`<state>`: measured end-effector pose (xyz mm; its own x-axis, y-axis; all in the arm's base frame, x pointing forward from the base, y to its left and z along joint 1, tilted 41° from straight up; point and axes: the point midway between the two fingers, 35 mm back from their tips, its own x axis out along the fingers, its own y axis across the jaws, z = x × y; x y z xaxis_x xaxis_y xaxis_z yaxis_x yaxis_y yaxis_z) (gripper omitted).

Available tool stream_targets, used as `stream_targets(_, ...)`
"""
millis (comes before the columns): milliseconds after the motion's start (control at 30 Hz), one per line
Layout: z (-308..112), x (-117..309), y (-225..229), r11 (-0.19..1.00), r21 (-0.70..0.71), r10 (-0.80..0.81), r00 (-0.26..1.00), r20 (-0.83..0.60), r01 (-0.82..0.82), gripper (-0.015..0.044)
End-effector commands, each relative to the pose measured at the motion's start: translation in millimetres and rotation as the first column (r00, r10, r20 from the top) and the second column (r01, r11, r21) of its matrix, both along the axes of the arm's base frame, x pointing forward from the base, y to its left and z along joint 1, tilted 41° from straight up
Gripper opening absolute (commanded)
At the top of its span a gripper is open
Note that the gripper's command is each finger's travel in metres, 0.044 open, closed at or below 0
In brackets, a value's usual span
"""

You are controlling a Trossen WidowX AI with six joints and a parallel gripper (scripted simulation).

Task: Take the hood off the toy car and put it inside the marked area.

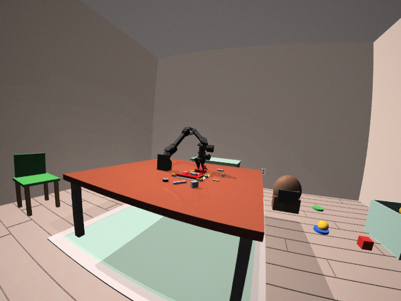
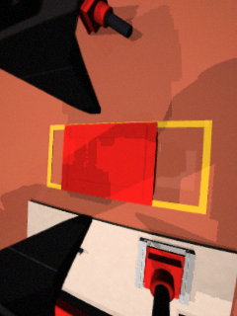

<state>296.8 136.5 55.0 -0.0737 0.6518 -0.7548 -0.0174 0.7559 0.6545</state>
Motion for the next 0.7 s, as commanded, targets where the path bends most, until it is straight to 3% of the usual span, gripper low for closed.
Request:
stream_targets(0, 30.0, 4.9, -22.7, 1.000, 0.007, -0.005, 1.000, 0.024, 0.005, 0.0440)
stream_targets(667, 35.7, 4.5, -27.4, 1.000, 0.009, -0.005, 1.000, 0.024, 0.004, 0.0440)
